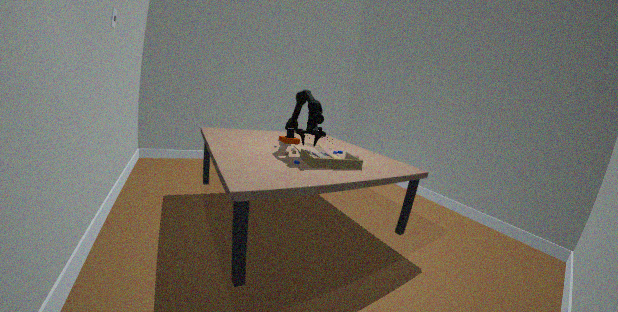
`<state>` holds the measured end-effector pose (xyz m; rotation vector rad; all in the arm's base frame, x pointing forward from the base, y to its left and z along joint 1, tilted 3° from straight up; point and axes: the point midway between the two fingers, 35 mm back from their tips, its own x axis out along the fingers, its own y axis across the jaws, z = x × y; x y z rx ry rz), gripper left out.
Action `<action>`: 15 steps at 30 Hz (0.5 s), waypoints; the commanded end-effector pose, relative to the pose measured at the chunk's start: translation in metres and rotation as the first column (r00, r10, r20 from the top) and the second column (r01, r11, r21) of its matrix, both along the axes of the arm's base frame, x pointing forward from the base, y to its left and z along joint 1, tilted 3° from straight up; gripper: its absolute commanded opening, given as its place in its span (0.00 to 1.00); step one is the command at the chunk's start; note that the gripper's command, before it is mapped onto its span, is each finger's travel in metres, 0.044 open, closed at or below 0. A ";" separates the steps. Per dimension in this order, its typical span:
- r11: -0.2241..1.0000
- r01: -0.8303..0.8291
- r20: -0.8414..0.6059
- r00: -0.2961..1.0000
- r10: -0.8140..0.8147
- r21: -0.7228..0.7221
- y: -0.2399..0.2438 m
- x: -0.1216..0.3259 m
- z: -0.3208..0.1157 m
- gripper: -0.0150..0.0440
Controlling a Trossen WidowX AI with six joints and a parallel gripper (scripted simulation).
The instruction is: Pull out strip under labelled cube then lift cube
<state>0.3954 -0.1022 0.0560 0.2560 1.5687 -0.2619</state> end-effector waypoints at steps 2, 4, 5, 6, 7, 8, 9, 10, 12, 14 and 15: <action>1.000 -0.003 0.001 1.000 0.003 -0.003 -0.001 0.001 -0.007 0.68; 1.000 -0.003 0.001 1.000 0.003 -0.003 -0.001 0.001 -0.010 0.68; 1.000 -0.003 0.001 1.000 0.003 -0.003 -0.001 0.001 -0.012 0.68; 1.000 -0.003 0.001 1.000 0.003 -0.003 -0.001 0.001 -0.013 0.68; 1.000 -0.003 0.001 1.000 0.003 -0.003 -0.001 0.001 -0.015 0.68; 1.000 -0.003 0.001 1.000 0.003 -0.003 -0.001 0.001 -0.016 0.68; 1.000 -0.003 0.001 1.000 0.003 -0.003 -0.001 0.001 -0.018 0.68; 1.000 -0.003 0.001 1.000 0.003 -0.003 -0.001 0.001 -0.020 0.68; 1.000 -0.003 0.001 1.000 0.003 -0.003 -0.001 0.001 -0.023 0.68; 1.000 -0.003 0.001 1.000 0.003 -0.003 -0.001 0.001 -0.026 0.68; 1.000 -0.003 0.001 1.000 0.003 -0.003 -0.001 0.001 -0.028 0.68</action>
